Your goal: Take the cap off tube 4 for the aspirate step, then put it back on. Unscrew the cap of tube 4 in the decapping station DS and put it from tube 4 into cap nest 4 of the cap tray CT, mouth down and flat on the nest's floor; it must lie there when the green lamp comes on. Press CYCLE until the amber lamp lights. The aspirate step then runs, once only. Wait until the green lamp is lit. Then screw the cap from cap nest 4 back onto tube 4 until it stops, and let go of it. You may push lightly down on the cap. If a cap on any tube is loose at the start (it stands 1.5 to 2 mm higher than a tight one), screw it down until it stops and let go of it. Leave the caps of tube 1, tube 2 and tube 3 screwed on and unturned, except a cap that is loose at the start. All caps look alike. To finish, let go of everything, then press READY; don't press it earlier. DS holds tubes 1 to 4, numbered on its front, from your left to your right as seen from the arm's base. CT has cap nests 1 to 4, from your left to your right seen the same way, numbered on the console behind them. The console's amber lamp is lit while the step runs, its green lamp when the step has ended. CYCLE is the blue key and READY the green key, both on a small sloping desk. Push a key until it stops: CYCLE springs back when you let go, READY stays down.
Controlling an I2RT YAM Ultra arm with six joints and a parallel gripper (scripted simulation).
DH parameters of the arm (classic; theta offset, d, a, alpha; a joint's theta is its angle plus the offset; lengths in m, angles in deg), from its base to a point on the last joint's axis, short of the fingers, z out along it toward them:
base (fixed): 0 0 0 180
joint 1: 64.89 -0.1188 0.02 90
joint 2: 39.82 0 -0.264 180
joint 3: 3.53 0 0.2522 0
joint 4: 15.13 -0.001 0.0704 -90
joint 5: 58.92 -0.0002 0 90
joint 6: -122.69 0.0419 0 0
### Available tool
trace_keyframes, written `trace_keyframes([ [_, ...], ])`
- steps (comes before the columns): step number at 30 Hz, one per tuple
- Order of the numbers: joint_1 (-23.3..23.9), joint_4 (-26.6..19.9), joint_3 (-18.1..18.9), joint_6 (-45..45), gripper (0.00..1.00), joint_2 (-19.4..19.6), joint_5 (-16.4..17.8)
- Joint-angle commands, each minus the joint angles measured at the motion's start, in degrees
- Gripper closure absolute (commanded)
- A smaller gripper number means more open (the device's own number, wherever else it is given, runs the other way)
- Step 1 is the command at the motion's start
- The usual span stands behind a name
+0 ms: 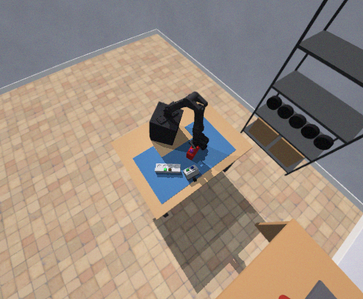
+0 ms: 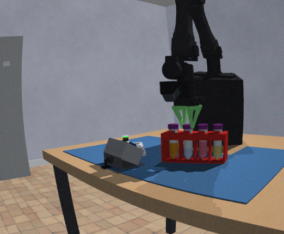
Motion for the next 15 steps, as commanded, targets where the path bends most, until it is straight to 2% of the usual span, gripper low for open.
trace_keyframes([
  [1, 0.02, 0.15, 0.24, 4.68, 1.00, -0.33, 0.07],
  [4, 0.02, 0.15, 0.24, 4.69, 1.00, -0.33, 0.07],
  [5, 0.02, 0.15, 0.24, 4.69, 0.51, -0.33, 0.07],
  [15, 0.03, 0.15, 0.23, 4.68, 0.51, -0.33, 0.08],
])
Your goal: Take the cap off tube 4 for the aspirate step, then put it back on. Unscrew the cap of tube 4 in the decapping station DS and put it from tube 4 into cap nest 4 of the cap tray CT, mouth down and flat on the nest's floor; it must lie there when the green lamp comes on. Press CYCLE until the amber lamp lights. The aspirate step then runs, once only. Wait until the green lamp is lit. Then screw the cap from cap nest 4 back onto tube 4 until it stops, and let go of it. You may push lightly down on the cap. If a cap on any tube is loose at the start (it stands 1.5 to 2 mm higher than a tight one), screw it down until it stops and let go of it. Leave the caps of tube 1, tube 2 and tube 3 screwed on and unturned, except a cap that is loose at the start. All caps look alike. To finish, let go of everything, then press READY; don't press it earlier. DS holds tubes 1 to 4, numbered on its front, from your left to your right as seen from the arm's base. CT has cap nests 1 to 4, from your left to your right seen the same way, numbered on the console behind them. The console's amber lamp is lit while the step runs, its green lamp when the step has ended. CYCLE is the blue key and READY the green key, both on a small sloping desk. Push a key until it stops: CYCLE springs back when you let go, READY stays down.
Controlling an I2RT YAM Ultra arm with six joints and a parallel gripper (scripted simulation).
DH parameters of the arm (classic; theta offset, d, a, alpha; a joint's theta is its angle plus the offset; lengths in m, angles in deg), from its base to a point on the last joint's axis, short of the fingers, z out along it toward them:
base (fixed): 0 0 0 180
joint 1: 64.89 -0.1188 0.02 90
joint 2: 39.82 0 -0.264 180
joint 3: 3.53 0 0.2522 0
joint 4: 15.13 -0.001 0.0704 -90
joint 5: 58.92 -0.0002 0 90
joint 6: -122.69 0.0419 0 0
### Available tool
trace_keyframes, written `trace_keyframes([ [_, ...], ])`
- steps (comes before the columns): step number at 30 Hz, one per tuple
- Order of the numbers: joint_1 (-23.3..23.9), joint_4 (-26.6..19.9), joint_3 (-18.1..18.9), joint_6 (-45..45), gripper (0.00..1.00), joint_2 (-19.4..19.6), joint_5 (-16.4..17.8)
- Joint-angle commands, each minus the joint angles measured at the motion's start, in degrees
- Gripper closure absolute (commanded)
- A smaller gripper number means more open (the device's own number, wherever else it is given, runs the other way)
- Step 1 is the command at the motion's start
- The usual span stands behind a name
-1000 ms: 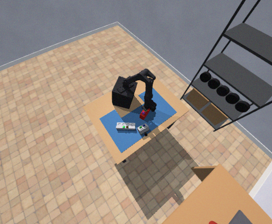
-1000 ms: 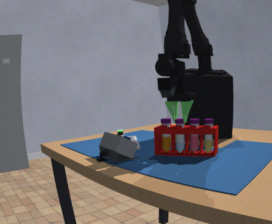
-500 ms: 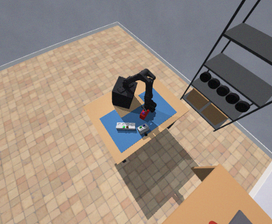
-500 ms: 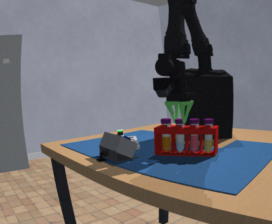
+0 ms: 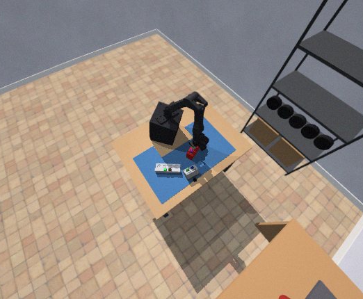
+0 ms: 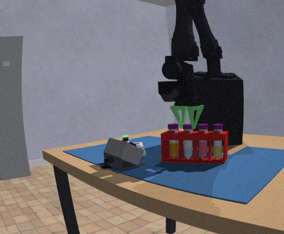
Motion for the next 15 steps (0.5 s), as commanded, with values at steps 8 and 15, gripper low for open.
trace_keyframes([
  [8, 0.24, -3.40, -0.26, 0.11, 0.51, -4.28, 0.07],
  [15, 0.46, -6.48, -0.42, -0.10, 0.51, -7.50, 0.11],
])
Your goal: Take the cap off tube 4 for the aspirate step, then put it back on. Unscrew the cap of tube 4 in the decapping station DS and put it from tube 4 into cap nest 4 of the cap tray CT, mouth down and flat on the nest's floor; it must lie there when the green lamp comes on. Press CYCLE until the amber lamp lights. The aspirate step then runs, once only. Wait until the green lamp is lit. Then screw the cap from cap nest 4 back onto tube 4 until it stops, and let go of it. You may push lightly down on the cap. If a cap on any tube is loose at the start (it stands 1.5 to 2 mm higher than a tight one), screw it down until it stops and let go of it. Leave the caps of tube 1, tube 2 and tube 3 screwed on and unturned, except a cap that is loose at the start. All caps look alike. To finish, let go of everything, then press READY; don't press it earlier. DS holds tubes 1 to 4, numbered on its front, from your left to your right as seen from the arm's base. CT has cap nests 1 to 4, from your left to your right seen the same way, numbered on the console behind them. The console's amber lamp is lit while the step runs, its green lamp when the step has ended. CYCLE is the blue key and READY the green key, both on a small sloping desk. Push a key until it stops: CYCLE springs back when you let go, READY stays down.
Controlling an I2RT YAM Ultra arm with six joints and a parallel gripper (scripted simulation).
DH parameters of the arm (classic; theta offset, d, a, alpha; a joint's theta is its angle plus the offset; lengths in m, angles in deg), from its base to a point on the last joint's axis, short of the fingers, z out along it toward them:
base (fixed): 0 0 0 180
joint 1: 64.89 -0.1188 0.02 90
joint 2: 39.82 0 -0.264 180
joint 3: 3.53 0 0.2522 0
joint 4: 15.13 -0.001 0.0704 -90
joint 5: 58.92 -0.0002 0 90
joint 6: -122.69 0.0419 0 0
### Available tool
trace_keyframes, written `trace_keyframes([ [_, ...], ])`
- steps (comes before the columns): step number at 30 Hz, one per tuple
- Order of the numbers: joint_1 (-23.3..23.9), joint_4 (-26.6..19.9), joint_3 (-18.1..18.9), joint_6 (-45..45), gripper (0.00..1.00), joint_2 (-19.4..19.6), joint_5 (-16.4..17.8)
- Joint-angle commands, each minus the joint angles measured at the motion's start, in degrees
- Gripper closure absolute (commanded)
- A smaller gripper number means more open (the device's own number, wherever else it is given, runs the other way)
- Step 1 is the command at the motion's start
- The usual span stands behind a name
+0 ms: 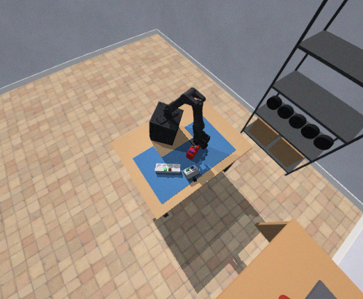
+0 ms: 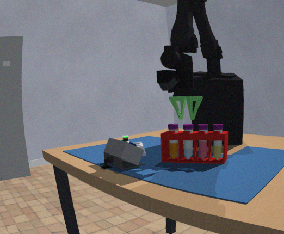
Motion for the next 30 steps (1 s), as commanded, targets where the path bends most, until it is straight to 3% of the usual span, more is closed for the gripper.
trace_keyframes([
  [1, 0.18, -3.04, 0.03, -0.17, 0.51, -1.77, 0.05],
  [5, 0.31, -5.07, 0.07, -0.30, 0.51, -3.75, 0.07],
  [22, 0.31, -5.06, 0.07, -0.30, 0.51, -3.75, 0.07],
  [23, 1.77, -5.54, 0.99, 3.03, 1.00, -3.20, 0.30],
  [25, 4.57, -6.55, 3.00, 7.59, 1.00, -1.98, 0.75],
  [30, 10.97, -9.54, 8.92, 1.25, 1.00, 1.53, 1.71],
])
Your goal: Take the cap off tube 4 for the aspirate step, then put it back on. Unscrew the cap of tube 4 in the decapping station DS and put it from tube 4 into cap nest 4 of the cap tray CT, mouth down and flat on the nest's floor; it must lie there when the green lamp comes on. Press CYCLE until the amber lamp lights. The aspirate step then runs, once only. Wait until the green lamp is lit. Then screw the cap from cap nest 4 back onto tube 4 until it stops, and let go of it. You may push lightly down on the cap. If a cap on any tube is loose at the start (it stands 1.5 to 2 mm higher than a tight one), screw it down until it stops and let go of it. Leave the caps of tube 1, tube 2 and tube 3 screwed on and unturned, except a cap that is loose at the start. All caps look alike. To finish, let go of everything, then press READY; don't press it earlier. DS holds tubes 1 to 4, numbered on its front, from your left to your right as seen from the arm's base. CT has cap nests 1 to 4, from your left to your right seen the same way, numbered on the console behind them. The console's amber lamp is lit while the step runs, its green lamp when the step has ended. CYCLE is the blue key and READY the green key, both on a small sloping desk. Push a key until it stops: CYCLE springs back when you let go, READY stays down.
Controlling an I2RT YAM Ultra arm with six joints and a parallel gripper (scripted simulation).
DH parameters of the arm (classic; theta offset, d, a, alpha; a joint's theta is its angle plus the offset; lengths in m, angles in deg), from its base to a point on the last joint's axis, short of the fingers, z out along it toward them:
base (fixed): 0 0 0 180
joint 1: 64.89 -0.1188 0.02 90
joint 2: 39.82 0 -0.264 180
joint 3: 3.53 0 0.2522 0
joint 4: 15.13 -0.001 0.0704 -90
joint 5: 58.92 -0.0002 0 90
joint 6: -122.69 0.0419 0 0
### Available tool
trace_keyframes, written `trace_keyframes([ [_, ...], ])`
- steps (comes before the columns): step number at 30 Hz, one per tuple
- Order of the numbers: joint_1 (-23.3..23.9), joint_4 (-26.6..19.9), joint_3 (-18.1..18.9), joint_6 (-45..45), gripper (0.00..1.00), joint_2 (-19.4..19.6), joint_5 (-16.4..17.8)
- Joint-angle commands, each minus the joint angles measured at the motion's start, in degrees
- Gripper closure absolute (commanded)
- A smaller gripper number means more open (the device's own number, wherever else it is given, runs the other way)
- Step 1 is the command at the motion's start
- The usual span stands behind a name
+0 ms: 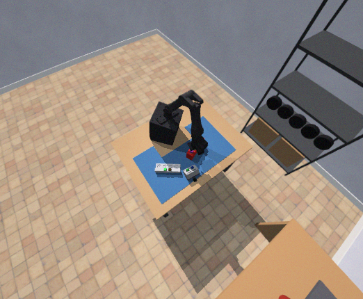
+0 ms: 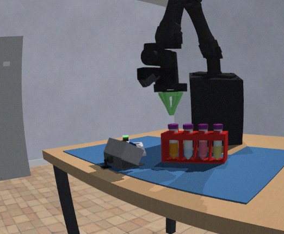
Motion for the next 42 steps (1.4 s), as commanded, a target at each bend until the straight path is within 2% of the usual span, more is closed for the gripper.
trace_keyframes([
  [1, 2.49, -2.02, 2.58, -1.92, 1.00, 0.74, 0.43],
  [2, 2.49, -2.02, 2.58, -1.92, 1.00, 0.74, 0.43],
  [8, 8.78, -6.25, 10.92, -8.19, 1.00, 5.51, 1.31],
  [19, 8.78, -6.25, 10.92, -8.19, 1.00, 5.52, 1.31],
  [26, 13.80, -7.16, 21.74, -13.18, 1.00, 16.01, 1.95],
  [32, 17.37, -9.85, 33.38, -16.75, 1.00, 25.39, 2.37],
  [42, 17.37, -9.86, 33.41, -16.75, 1.00, 25.40, 2.37],
])
